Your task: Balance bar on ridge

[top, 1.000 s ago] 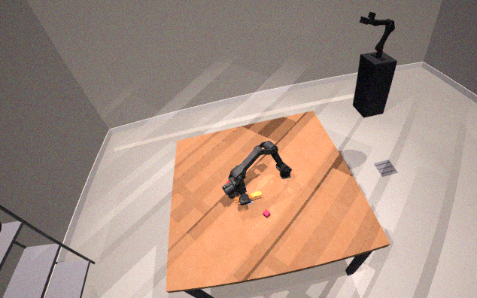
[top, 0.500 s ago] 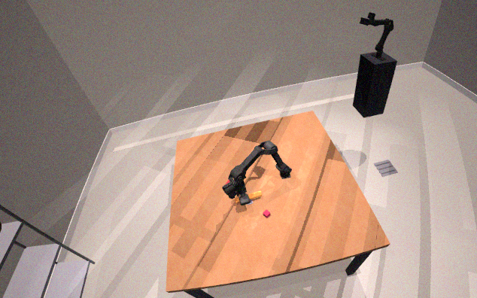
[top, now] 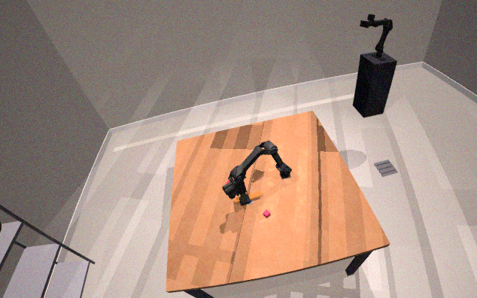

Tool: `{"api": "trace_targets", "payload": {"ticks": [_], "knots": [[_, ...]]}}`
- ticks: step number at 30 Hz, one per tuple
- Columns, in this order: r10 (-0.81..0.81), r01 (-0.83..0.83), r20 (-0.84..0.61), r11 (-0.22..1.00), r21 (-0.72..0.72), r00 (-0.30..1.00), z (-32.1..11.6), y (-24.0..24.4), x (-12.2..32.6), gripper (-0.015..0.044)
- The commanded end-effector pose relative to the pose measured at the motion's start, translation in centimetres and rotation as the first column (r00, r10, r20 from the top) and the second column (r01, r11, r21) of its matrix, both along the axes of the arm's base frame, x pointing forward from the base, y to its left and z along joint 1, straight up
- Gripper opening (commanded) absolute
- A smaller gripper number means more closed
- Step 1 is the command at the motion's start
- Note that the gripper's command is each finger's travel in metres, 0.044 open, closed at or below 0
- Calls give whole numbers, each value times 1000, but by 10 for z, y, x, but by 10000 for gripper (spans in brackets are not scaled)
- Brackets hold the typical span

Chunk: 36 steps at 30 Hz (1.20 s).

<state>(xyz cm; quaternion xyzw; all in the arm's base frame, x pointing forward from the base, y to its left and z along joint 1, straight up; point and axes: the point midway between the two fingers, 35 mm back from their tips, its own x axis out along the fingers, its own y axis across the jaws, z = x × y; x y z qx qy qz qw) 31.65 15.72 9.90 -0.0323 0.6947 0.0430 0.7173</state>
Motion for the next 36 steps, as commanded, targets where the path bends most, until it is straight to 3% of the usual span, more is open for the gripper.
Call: {"api": "trace_targets", "payload": {"ticks": [1,36], "knots": [[-4,4,1,1000,-1,1000,-1,0,0,0],[-4,4,1,1000,-1,1000,-4,0,0,0]]}}
